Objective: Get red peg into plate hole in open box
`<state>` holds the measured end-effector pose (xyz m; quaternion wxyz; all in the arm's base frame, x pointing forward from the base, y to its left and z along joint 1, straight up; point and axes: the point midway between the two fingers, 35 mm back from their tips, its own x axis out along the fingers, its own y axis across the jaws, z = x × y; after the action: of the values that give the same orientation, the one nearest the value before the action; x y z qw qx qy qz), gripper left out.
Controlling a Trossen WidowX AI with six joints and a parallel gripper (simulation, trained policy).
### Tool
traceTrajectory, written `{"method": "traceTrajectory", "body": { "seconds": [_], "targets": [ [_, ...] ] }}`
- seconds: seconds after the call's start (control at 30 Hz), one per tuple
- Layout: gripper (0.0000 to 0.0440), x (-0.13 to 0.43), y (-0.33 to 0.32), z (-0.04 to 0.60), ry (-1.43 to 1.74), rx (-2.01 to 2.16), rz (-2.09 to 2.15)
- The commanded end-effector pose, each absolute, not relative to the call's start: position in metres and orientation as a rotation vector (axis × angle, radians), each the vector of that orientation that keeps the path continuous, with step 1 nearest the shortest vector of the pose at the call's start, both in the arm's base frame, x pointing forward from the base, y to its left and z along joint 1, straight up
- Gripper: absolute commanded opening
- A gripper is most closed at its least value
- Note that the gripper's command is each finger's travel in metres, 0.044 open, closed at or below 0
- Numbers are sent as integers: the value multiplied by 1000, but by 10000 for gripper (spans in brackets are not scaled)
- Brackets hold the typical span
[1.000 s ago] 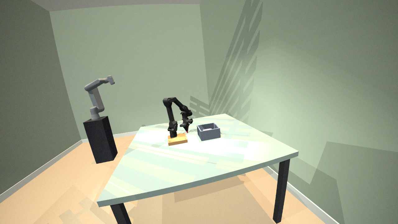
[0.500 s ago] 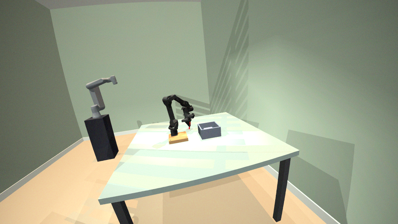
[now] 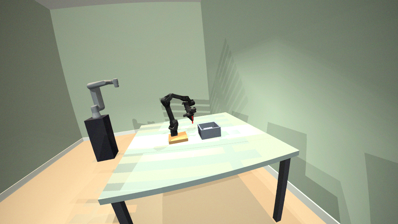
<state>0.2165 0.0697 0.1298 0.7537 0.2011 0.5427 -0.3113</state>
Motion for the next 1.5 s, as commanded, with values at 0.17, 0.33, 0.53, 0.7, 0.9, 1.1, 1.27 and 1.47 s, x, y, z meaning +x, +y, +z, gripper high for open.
{"method": "traceTrajectory", "body": {
  "seconds": [0.17, 0.33, 0.53, 0.7, 0.9, 1.1, 1.27, 1.47],
  "targets": [
    [0, 241, 42, 147, 1103, 490, -760],
    [0, 257, 24, 151, 1066, 517, -806],
    [0, 275, 2, 151, 1038, 537, -854],
    [0, 288, -18, 148, 1028, 544, -883],
    [0, 305, -41, 142, 1033, 546, -899],
    [0, 320, -62, 133, 1056, 543, -888],
    [0, 332, -76, 123, 1080, 534, -864],
    [3, 342, -85, 105, 1128, 515, -815]
  ]
}}
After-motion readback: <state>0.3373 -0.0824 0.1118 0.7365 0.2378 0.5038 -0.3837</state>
